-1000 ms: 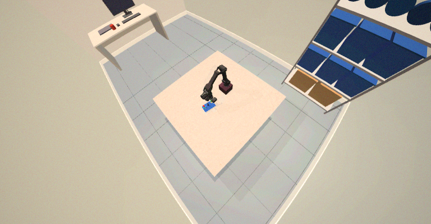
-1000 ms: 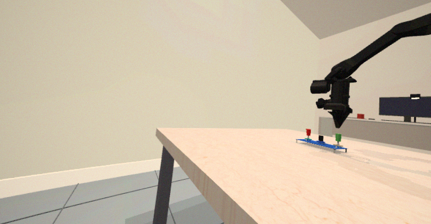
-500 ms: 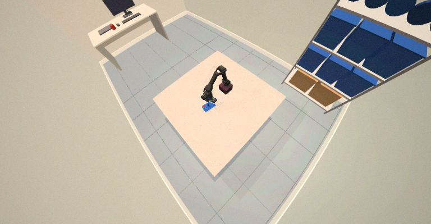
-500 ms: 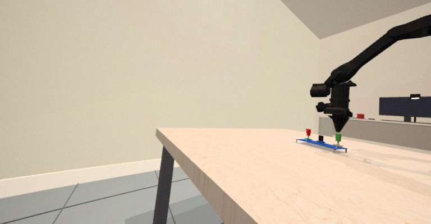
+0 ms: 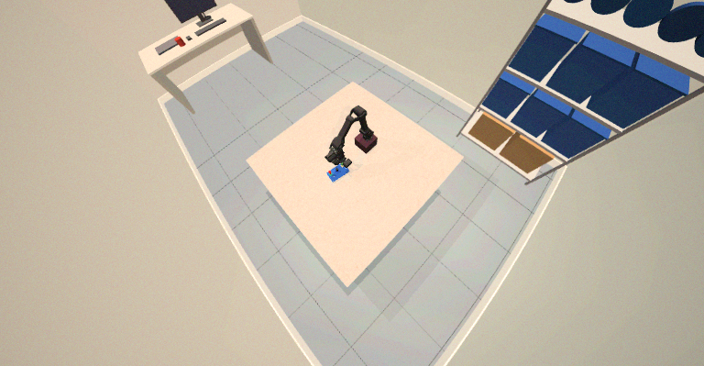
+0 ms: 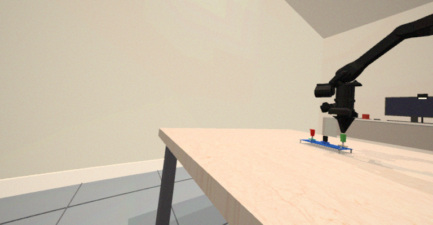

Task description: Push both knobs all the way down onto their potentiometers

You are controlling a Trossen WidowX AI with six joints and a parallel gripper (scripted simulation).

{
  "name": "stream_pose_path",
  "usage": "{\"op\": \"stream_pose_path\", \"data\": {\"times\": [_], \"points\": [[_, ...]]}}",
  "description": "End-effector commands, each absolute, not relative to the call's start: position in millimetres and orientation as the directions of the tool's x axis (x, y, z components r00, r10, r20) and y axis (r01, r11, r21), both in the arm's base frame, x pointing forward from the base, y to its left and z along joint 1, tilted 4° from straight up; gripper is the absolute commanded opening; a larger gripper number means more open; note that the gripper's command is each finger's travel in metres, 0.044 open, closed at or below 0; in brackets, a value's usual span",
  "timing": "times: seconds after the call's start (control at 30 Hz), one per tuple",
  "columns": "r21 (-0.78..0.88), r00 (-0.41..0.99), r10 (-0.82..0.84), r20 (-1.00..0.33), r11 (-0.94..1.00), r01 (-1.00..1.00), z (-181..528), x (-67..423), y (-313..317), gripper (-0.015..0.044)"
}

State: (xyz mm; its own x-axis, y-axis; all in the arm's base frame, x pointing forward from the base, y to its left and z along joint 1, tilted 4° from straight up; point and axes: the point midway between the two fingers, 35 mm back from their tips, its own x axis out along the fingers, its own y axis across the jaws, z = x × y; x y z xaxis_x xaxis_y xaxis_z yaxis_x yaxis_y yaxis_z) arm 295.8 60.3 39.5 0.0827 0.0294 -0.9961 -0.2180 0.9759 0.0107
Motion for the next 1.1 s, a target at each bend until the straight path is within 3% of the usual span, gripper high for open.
{"op": "stream_pose_path", "data": {"times": [0.0, 1.07], "points": [[0.016, 0.078, 0.034, -0.996, 0.977, -0.215, 37.0, 294.5, 61.0, 0.0], [0.016, 0.078, 0.034, -0.996, 0.977, -0.215, 34.6, 294.6, 61.1, 0.0]]}}
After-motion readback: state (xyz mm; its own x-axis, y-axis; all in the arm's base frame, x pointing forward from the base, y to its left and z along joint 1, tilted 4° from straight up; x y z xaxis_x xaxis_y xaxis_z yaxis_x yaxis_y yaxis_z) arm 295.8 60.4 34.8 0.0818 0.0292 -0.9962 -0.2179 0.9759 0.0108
